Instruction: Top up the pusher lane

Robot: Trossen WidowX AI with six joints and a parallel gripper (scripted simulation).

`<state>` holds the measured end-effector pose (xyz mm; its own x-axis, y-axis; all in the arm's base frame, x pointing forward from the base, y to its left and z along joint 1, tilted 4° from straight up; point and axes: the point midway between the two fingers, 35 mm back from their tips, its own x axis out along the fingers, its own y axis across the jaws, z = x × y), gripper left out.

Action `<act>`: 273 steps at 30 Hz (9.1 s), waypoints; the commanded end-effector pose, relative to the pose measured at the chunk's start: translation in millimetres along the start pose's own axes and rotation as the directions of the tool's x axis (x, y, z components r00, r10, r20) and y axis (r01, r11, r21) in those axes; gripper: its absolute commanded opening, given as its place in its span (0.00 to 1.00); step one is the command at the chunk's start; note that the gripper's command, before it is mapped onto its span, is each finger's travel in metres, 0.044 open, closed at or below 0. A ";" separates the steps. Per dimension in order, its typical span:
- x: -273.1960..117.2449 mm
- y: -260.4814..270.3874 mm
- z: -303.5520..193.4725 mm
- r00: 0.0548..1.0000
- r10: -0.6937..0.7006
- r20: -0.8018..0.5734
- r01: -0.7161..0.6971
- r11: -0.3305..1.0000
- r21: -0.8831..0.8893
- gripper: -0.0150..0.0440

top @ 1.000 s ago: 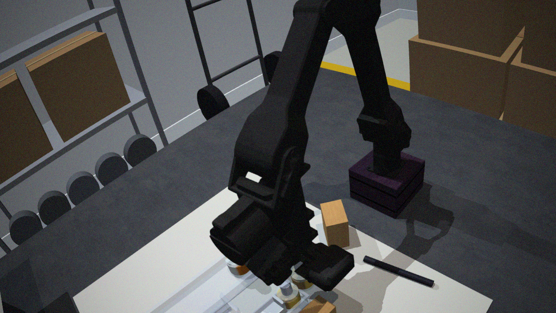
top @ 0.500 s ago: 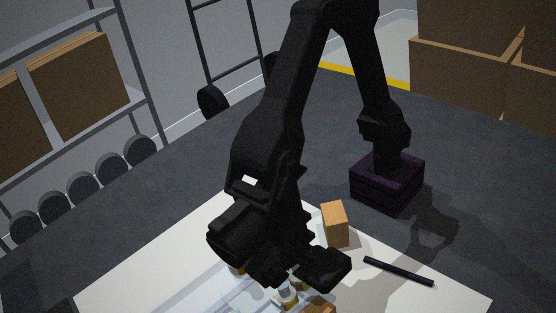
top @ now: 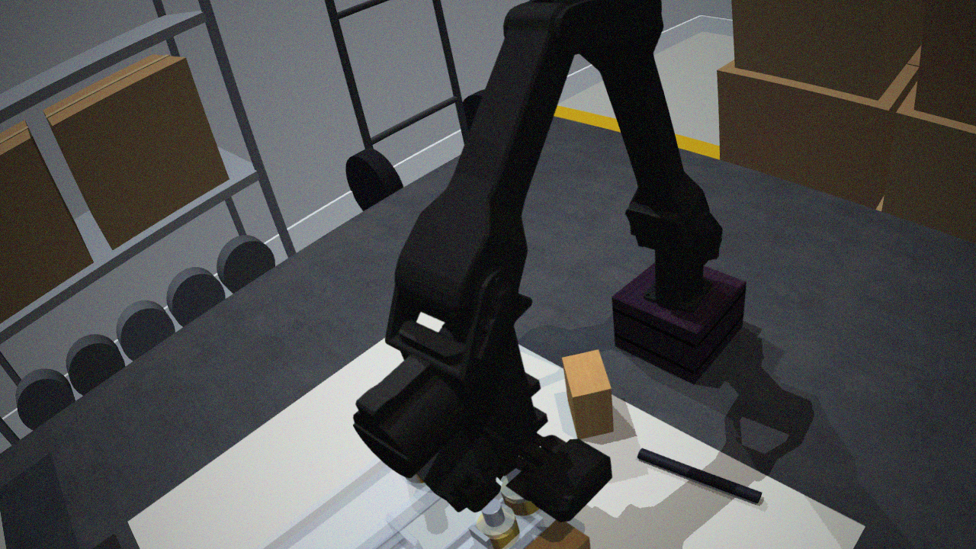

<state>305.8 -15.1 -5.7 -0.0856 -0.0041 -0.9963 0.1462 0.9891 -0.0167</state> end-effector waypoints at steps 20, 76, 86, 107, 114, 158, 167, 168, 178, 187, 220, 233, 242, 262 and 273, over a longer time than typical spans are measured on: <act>-6.6 -0.7 21.9 0.999 -0.002 0.035 0.002 1.000 -0.002 0.25; -9.5 -1.1 33.4 0.999 -0.002 0.036 0.002 1.000 -0.002 0.25; -9.5 -1.1 34.4 0.999 -0.002 0.036 0.002 1.000 -0.002 0.25; -9.7 -1.1 37.3 0.999 -0.002 0.036 0.002 1.000 -0.002 0.25; -9.7 -1.1 38.2 0.999 -0.002 0.036 0.002 1.000 -0.002 0.25; -0.2 -1.1 40.8 0.999 -0.002 0.036 0.002 1.000 -0.002 0.25; 3.2 -1.1 40.7 0.999 -0.002 0.036 0.002 1.000 -0.002 0.25; 3.6 -1.1 40.6 0.999 -0.002 0.036 0.002 1.000 -0.002 0.25; 7.3 -1.1 40.1 0.999 -0.002 0.036 0.002 1.000 -0.002 0.25; 10.7 -1.1 39.6 0.999 -0.002 0.036 0.002 1.000 -0.002 0.25; 18.7 -1.2 35.9 0.999 -0.002 0.036 0.002 1.000 -0.002 0.25; 18.8 -1.2 33.7 0.999 -0.002 0.036 0.002 1.000 -0.002 0.25; 18.9 -1.2 32.2 0.999 -0.002 0.036 0.002 1.000 -0.002 0.25; 19.1 -1.2 28.9 0.999 -0.002 0.035 0.002 1.000 -0.002 0.25; 19.2 -1.2 26.8 0.999 -0.002 0.035 0.002 1.000 -0.002 0.25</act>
<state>328.3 -19.6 -27.1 -0.0642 -0.0057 -0.9979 0.1456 0.9892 -0.0151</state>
